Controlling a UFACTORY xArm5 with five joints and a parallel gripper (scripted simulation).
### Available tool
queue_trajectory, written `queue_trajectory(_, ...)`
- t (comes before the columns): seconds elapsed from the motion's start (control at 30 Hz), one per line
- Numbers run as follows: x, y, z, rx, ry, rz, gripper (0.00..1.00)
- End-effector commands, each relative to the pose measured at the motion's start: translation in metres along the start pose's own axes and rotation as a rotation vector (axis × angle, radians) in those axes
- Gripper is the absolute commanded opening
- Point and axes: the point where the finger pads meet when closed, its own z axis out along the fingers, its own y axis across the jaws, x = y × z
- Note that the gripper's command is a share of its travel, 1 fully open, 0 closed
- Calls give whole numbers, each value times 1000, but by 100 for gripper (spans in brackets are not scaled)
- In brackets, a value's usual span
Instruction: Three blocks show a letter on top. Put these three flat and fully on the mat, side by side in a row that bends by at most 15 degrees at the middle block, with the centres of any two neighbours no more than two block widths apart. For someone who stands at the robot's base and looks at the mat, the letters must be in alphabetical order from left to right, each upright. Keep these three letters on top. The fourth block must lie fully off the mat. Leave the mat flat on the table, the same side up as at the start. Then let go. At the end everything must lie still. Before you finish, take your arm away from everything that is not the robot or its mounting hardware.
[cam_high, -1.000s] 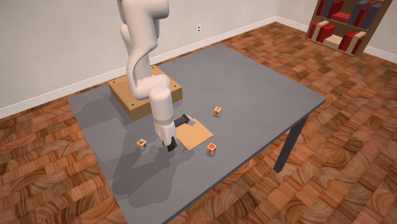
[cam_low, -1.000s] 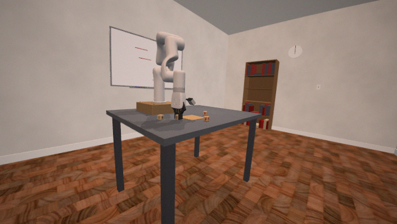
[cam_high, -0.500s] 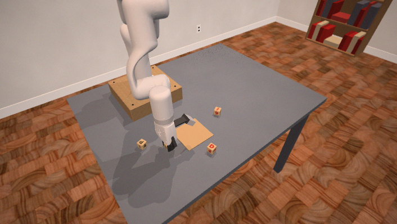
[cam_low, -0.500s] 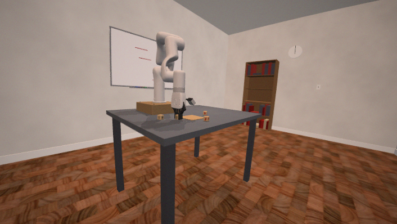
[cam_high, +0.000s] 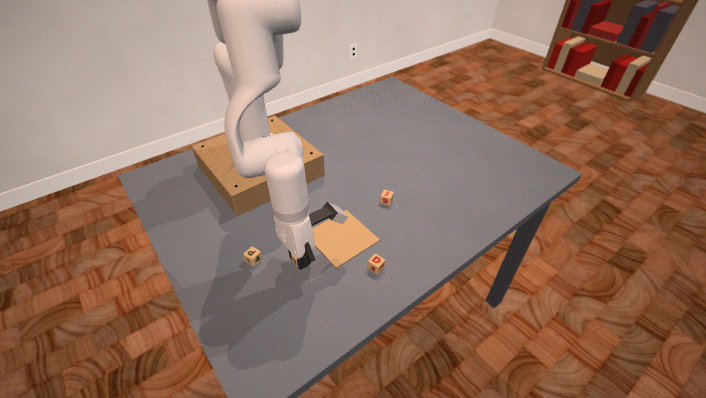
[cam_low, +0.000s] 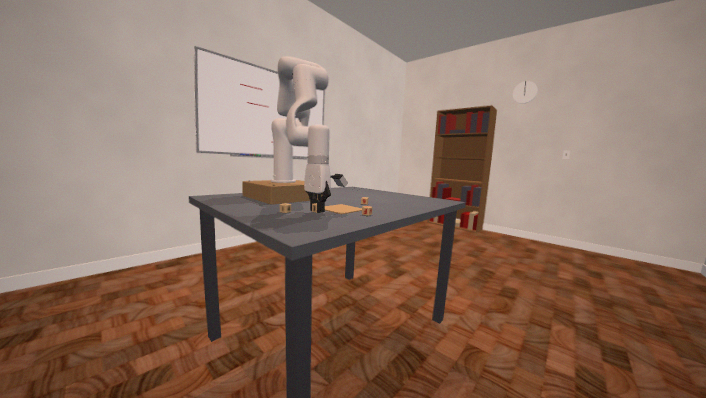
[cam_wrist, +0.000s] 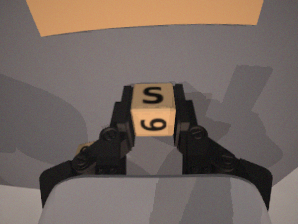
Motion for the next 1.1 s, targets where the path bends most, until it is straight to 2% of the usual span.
queue_trajectory(0.0, 0, 1, -1, -3, -1, 0, 27)
queue_trajectory(1.07, 0, 1, 3, -3, -1, 0, 27)
